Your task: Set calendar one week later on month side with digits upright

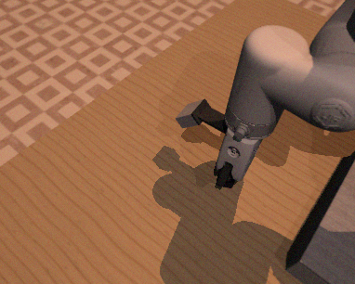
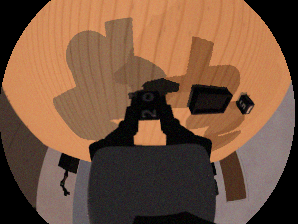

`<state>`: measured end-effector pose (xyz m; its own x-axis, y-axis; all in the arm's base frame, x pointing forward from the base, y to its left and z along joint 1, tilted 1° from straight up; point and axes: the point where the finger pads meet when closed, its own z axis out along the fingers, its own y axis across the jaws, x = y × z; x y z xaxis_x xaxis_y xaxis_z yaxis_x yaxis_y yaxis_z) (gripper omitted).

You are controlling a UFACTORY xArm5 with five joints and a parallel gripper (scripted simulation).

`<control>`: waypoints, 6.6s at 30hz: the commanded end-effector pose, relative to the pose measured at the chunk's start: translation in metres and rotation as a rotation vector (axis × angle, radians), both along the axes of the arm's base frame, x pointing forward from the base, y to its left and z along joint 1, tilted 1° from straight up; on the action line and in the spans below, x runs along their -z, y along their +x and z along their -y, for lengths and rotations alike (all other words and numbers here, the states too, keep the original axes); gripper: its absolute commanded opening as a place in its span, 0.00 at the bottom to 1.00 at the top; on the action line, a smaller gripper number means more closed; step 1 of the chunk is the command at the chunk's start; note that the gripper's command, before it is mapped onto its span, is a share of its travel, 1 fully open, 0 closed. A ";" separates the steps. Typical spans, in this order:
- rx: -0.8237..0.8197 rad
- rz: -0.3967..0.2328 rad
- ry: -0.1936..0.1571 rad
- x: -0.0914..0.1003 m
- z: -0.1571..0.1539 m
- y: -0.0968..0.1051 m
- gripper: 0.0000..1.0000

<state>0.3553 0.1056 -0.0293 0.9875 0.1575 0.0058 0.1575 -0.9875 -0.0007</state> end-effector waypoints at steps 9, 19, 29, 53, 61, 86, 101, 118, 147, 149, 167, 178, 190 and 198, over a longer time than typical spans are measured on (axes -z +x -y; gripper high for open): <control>0.000 0.003 0.001 -0.001 0.000 0.001 0.43; 0.000 0.003 0.001 -0.001 0.000 0.001 0.47; 0.000 0.003 0.001 -0.011 0.000 0.001 0.47; 0.000 0.003 0.001 -0.090 -0.001 0.000 0.47; 0.000 0.003 0.001 -0.090 -0.001 0.000 1.00; -0.078 0.003 0.000 -0.090 0.008 0.004 1.00; -0.496 0.005 -0.004 -0.087 0.060 0.022 1.00; -0.984 0.006 -0.011 -0.084 0.124 0.034 1.00; -1.598 0.004 -0.019 -0.080 0.208 0.032 0.47; -1.598 0.004 -0.019 -0.080 0.208 0.032 0.47; -1.598 0.004 -0.019 -0.080 0.208 0.032 0.47; -1.598 0.004 -0.019 -0.080 0.208 0.032 0.47; -1.598 0.004 -0.019 -0.079 0.208 0.032 0.47; -1.598 0.004 -0.019 -0.073 0.208 0.032 0.47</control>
